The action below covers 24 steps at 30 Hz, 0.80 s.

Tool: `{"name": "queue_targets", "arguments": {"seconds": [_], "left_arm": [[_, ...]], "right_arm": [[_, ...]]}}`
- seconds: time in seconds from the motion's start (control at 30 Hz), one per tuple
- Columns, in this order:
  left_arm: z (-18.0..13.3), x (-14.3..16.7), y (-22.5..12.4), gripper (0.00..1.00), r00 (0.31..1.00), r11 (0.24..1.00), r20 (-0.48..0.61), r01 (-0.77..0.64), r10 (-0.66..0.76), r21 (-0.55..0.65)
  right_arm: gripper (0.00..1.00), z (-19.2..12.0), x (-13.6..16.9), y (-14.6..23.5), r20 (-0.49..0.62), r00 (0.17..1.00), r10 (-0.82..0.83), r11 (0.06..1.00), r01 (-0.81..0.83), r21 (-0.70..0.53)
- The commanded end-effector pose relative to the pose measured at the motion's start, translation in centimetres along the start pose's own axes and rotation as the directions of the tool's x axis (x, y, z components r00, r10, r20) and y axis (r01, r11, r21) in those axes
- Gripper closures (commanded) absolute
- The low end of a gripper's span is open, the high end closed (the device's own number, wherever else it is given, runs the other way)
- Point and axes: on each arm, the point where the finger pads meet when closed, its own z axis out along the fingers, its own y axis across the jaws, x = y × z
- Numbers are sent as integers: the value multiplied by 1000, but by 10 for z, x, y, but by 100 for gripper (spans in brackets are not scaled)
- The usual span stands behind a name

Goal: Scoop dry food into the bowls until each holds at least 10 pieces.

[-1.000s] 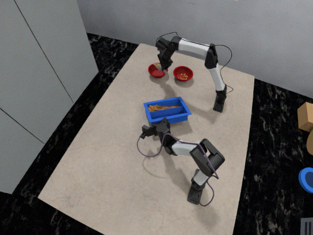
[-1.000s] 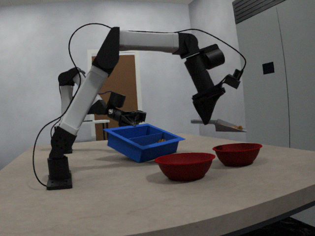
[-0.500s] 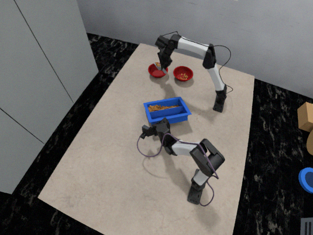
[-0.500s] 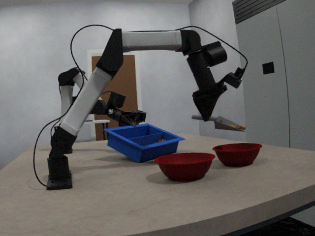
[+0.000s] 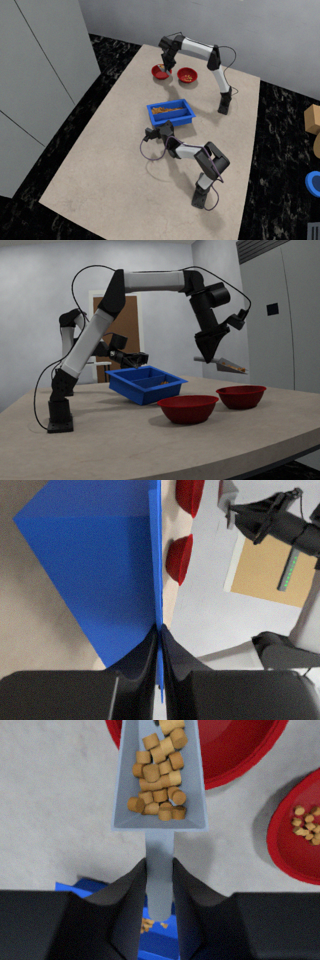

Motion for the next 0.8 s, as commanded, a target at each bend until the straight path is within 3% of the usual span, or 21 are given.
{"name": "queue_targets", "arguments": {"seconds": [0.0,0.77], "left_arm": [[-5,-3,-47,100,995,988,9,-95,95,122],[-5,-3,-47,100,995,988,9,-95,95,122]], "right_arm": [[100,-7,-8,10,28,1000,11,999,-10,-39],[100,2,-7,3,-12,998,65,998,-65,-16]]}}
